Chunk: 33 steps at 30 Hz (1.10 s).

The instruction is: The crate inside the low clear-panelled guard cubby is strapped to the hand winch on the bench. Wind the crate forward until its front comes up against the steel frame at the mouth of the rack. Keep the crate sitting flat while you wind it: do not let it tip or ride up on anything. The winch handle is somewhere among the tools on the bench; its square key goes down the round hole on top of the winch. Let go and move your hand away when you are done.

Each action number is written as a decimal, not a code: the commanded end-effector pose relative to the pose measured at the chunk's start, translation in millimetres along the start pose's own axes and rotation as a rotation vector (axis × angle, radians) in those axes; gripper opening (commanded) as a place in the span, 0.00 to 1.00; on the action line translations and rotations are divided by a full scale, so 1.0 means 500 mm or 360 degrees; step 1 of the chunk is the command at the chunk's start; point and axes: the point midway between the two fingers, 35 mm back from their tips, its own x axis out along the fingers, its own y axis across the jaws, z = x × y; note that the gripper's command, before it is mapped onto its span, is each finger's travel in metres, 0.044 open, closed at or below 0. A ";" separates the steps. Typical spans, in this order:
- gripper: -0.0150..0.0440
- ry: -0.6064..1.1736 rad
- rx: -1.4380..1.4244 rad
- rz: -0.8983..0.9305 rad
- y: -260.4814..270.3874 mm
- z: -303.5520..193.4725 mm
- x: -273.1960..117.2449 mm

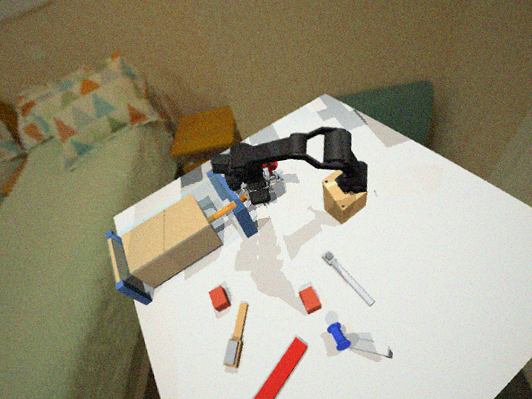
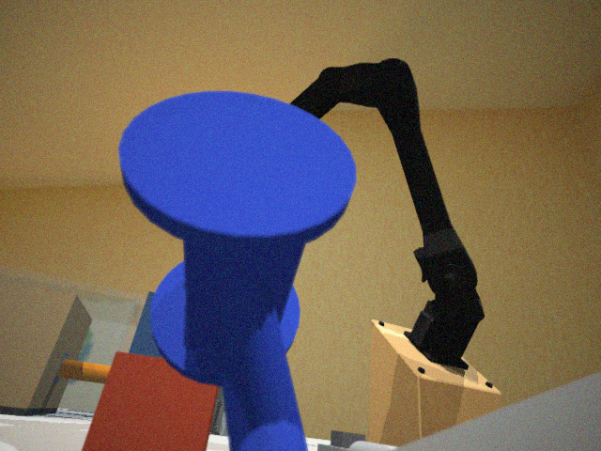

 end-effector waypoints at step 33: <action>0.25 0.0009 0.0008 -0.0932 0.001 0.001 -0.002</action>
